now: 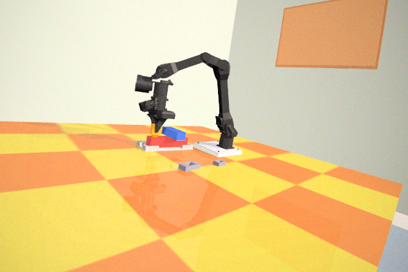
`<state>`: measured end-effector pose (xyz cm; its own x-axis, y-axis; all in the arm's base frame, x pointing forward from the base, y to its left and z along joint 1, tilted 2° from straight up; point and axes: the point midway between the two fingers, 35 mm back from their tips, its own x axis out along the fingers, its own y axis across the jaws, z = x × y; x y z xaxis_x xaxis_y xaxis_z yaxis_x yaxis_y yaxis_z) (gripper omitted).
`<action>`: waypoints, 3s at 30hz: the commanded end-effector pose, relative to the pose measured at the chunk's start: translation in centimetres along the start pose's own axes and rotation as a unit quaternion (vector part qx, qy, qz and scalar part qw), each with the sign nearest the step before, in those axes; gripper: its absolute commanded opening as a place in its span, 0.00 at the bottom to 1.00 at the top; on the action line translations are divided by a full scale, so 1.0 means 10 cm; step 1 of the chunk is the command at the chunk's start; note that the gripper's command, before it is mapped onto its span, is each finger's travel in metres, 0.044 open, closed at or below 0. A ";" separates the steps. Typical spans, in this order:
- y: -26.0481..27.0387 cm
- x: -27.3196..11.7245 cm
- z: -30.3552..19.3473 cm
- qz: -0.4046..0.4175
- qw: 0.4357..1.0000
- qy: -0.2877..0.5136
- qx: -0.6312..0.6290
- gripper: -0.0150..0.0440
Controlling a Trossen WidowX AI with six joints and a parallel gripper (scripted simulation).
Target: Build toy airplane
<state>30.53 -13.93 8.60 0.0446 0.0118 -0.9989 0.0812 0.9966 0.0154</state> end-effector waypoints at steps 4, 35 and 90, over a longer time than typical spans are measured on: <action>0.01 0.03 -0.01 0.003 1.000 0.002 0.000 0.36; 0.01 0.04 -0.02 0.003 1.000 0.002 0.000 0.36; 0.01 0.03 -0.01 0.001 1.000 0.002 0.000 0.33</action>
<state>30.44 -13.86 8.31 0.0414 0.0134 -0.9991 0.0806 0.9966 0.0167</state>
